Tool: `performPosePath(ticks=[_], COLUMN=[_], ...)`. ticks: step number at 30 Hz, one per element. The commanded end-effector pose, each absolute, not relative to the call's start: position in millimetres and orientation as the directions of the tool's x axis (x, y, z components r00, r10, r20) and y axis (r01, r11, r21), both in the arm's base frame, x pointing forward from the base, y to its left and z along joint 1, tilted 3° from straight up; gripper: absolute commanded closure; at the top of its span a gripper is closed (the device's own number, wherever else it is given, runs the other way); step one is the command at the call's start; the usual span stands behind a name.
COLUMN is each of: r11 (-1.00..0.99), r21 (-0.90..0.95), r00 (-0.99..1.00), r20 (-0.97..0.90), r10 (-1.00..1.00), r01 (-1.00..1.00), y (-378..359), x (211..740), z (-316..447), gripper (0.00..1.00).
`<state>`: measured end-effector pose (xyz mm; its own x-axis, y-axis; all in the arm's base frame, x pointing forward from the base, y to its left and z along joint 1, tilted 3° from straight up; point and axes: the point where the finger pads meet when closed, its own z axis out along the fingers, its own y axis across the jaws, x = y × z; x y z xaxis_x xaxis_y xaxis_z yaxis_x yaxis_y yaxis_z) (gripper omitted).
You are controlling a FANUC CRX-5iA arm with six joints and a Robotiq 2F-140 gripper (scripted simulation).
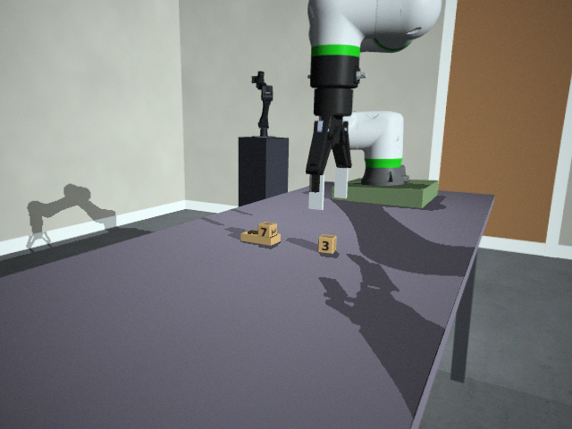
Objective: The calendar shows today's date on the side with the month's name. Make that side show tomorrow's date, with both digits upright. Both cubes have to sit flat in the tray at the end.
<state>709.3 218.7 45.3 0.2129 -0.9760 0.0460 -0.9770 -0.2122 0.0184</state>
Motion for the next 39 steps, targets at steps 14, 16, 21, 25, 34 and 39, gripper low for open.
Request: performPosePath(ticks=[14, 16, 21, 25, 34, 39], r11=[0.337, 0.376, 0.533, 0.642, 0.848, 0.916], r21=[-0.010, -0.012, -0.020, -0.026, -0.038, -0.043], r00=[-0.337, -0.376, -0.533, -0.643, -0.849, -0.917], r20=[0.049, 0.049, 0.046, 0.043, 0.032, 0.026], r10=[-0.940, -0.925, -0.845, -0.765, -0.528, -0.397], r01=[-0.941, -0.927, -0.846, -0.766, -0.529, -0.398], y=[218.7, 218.7, 218.7, 218.7, 218.7, 218.7], x=[709.5, 709.5, 709.6, 709.6, 709.6, 709.6], z=[47.8, 48.0, 48.7, 49.2, 50.5, 51.0], gripper=[0.00, 0.00, 0.00, 0.00, 0.00, 0.00])
